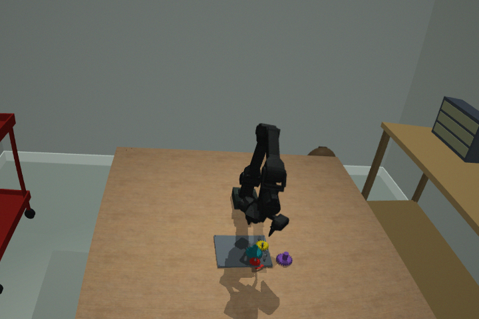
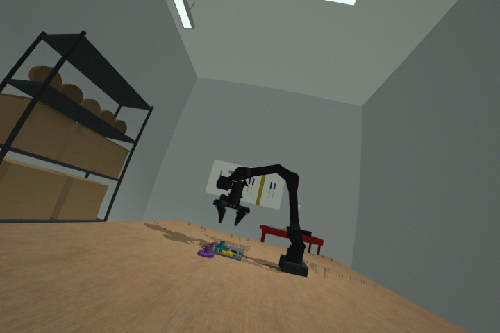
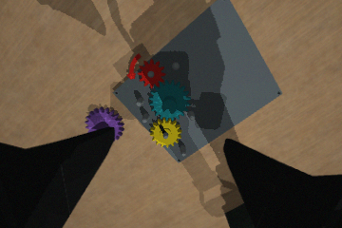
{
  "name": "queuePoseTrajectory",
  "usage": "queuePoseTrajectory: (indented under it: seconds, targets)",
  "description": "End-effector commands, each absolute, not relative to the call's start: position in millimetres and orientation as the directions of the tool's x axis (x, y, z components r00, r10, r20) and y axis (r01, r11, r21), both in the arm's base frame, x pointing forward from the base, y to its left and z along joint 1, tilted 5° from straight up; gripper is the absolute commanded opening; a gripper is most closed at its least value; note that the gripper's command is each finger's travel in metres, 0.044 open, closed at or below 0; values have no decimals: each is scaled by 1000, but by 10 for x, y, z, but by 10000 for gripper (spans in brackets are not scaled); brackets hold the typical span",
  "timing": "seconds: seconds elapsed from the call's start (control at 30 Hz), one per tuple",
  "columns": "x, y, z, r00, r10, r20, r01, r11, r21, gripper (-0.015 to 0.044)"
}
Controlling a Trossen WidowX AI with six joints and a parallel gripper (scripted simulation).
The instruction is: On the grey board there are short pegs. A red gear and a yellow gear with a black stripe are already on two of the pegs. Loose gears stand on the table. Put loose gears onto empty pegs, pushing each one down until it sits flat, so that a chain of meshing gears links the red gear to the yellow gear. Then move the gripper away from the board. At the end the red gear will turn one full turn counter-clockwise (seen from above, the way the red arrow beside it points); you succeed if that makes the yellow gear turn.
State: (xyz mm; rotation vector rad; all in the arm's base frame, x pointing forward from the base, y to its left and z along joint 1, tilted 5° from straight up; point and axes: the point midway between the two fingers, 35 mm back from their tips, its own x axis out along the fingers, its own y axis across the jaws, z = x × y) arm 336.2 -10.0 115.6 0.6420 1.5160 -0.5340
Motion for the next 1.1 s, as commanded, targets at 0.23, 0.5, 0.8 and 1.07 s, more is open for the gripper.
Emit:
queuePoseTrajectory:
  seconds: [0.23, 0.5, 0.8, 1.07]
  targets:
    - [3358, -100, 1160, -1, 72, -997, 678, 733, 52, 440]
    - [3358, -100, 1160, -1, 72, -997, 678, 733, 52, 440]
    - [3338, 149, 1215, -1, 72, -997, 678, 733, 52, 440]
    - [2918, 1340, 1498, -1, 86, -996, 653, 755, 64, 440]
